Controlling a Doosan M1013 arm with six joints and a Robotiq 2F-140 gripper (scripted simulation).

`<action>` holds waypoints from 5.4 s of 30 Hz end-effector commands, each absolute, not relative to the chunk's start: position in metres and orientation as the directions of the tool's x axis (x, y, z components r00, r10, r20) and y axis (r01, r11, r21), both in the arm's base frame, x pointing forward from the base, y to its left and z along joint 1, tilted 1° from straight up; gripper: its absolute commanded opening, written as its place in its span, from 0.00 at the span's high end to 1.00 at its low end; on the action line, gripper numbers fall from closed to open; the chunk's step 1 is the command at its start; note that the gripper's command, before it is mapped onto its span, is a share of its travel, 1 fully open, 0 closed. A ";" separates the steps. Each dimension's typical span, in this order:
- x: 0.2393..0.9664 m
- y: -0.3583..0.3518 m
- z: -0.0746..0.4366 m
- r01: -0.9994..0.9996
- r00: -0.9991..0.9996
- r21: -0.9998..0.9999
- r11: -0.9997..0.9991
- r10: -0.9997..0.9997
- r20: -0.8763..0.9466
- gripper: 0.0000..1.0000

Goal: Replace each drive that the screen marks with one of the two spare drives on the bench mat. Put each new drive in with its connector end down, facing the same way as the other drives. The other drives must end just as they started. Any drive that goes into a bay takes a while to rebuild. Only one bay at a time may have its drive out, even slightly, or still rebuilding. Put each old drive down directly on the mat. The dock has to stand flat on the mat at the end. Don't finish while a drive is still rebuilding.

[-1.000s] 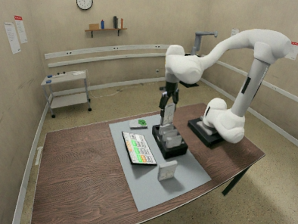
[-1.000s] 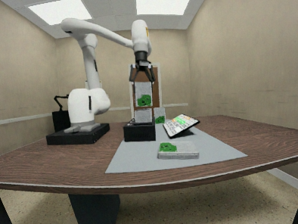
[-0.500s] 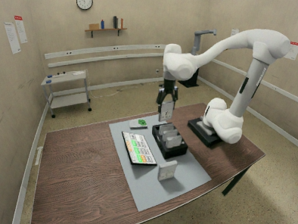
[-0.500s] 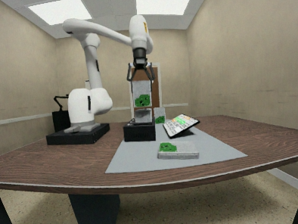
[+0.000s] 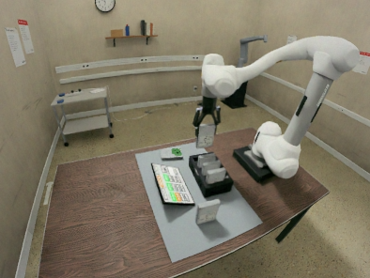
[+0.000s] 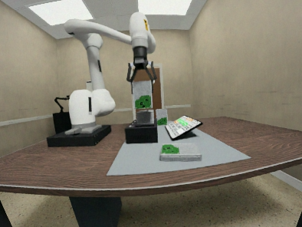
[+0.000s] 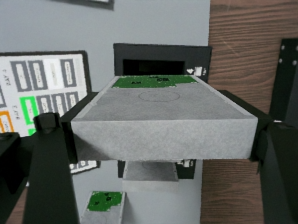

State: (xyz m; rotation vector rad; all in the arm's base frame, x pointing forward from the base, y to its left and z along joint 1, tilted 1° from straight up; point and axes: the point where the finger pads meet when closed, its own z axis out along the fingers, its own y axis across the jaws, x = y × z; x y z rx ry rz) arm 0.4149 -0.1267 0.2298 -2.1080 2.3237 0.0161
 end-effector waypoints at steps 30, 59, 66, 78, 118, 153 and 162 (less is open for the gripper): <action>0.413 -0.134 0.229 -0.990 -0.139 0.004 0.139 -0.990 -0.010 0.90; 0.413 -0.133 0.201 -0.990 -0.139 0.004 0.139 -0.990 -0.010 0.90; 0.413 -0.133 0.192 -0.990 -0.139 0.004 0.139 -0.990 -0.010 0.90; 0.413 -0.133 0.170 -0.990 -0.139 0.004 0.139 -0.990 -0.010 0.90; 0.413 -0.133 0.140 -0.990 -0.139 0.004 0.139 -0.990 -0.010 0.90; 0.413 -0.132 0.140 -0.990 -0.139 0.004 0.139 -0.990 -0.010 0.90; 0.413 -0.132 0.140 -0.990 -0.139 0.004 0.139 -0.990 -0.010 0.90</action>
